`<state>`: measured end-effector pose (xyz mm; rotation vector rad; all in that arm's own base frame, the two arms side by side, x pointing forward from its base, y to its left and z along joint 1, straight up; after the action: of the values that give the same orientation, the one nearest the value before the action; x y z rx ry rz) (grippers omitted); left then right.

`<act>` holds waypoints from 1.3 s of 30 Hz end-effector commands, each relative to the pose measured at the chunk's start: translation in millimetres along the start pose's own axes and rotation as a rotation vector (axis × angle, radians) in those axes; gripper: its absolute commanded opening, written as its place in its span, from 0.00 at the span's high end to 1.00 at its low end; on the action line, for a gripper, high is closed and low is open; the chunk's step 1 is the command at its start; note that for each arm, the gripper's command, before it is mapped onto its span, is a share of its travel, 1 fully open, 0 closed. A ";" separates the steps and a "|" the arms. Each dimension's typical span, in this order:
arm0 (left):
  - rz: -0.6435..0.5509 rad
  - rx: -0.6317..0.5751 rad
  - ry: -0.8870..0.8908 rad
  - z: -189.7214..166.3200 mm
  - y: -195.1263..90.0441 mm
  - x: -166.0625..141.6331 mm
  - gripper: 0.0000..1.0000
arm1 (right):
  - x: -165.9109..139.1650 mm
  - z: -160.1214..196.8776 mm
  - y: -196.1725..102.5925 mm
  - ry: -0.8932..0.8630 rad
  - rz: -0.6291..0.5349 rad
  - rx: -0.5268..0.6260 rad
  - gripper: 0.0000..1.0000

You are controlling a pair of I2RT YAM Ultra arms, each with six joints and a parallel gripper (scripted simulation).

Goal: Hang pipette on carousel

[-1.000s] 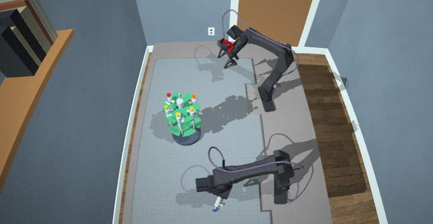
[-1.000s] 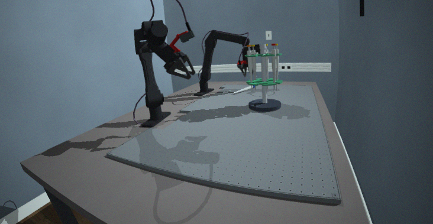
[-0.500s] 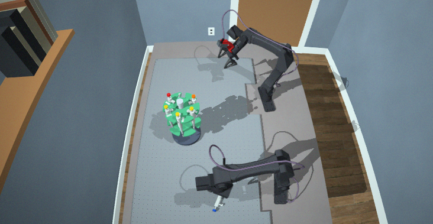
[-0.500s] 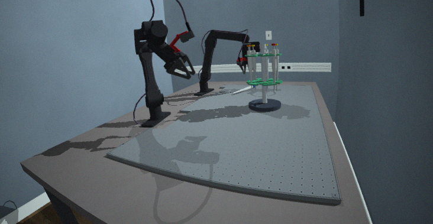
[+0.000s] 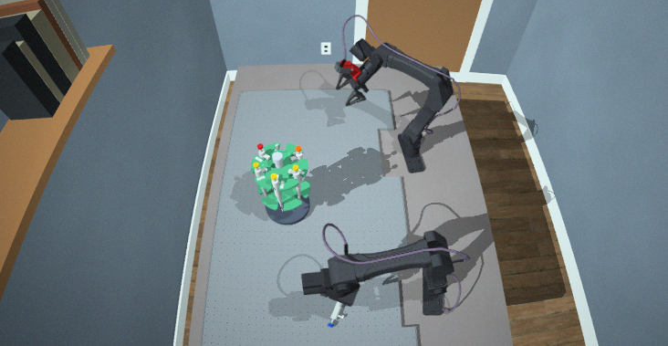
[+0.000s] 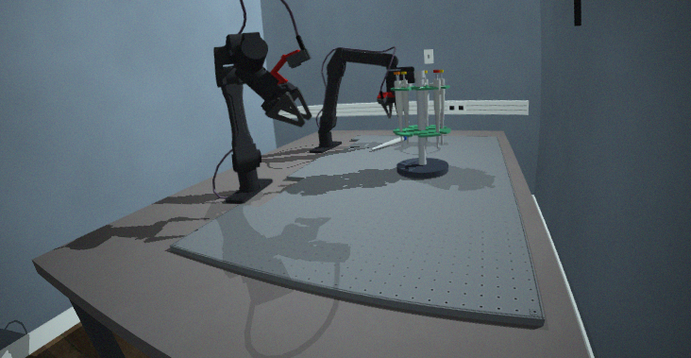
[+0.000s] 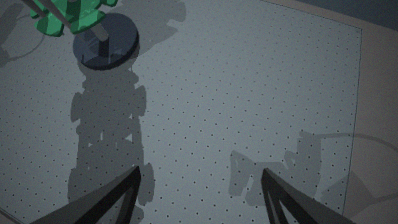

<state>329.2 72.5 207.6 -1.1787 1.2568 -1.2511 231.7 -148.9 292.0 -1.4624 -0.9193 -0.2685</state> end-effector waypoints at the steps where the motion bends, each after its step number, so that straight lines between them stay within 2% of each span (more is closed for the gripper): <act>1: 0.000 0.012 0.005 -2.0 -11.0 0.1 0.46 | 7.3 -5.3 -6.1 -0.022 -0.032 -0.024 0.00; 10: 0.000 0.012 0.005 -2.0 -11.0 0.1 0.46 | 7.3 -5.3 -6.1 -0.022 -0.032 -0.024 0.00; 11: -0.016 0.050 -0.043 -7.0 -28.2 -6.0 0.00 | 7.3 -5.3 -6.1 -0.022 -0.032 -0.024 0.00; 17: -0.108 0.108 -0.232 -28.1 -64.2 -29.6 0.00 | 7.3 -5.3 -6.1 -0.022 -0.032 -0.024 0.00; 19: -0.108 0.108 -0.232 -28.1 -64.2 -29.6 0.00 | 7.3 -5.3 -6.1 -0.022 -0.032 -0.024 0.00; 24: -0.182 0.163 -0.388 -43.3 -92.8 -50.0 0.00 | 7.3 -5.3 -6.1 -0.022 -0.032 -0.024 0.00; 25: -0.203 0.128 -0.409 -45.1 -86.4 -52.1 0.00 | 7.3 -5.3 -6.1 -0.022 -0.032 -0.024 0.00; 29: -0.264 0.166 -0.536 -58.8 -108.9 -66.6 0.00 | 7.3 -5.3 -6.1 -0.022 -0.032 -0.024 0.00; 39: -0.393 0.261 -0.803 -65.6 -108.7 -74.3 0.00 | 7.3 -5.3 -6.1 -0.022 -0.032 -0.024 0.00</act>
<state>270.0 149.0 301.7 -1.4639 0.4114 -1.0269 231.7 -148.9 292.0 -1.4624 -0.9193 -0.2685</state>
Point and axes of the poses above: on each arm, the point where the finger pads meet when closed, its own y axis out along the fingers, its own z axis across the jaws, x = y × z, the point moved 7 cm from there along -y, back along the fingers, and after that the axes turned 14 degrees about -y, right-handed, at the moved point
